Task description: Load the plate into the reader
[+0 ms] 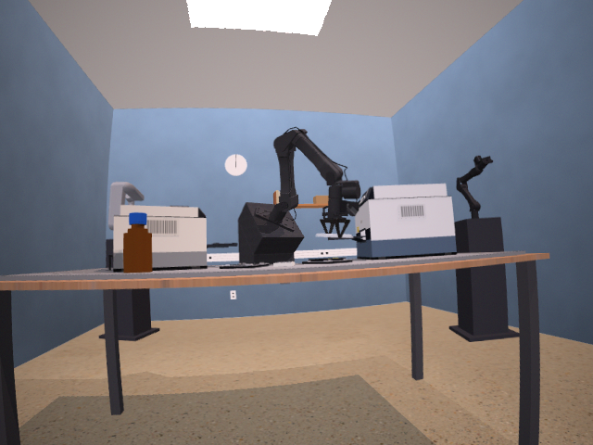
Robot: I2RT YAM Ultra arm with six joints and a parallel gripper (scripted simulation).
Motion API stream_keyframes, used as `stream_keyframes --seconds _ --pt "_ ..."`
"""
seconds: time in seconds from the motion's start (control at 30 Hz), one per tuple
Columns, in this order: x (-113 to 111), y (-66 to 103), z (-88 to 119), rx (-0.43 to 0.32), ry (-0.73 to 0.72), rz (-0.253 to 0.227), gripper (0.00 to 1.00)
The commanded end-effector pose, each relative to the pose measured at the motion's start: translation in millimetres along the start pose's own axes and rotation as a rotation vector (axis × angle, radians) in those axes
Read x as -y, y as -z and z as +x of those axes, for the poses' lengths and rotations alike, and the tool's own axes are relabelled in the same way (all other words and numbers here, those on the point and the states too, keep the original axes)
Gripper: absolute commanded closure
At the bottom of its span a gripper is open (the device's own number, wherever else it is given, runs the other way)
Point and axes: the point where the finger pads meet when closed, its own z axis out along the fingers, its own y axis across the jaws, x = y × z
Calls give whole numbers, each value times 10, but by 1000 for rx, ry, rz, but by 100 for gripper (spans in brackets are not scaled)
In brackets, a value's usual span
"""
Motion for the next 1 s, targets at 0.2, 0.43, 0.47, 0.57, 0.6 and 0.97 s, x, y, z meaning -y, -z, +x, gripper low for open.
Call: stream_keyframes --seconds 0.2,0.43,0.47,0.57,0.6,0.97 --pt "-153 134 -97 18 107 21 14" --pt "-220 212 -252 58 177 31 14" --pt "-220 212 -252 58 177 31 14" --pt "-249 227 -291 68 198 32 14" --pt "-292 206 -303 69 212 29 14" --pt "-496 233 -559 116 338 -7 14"
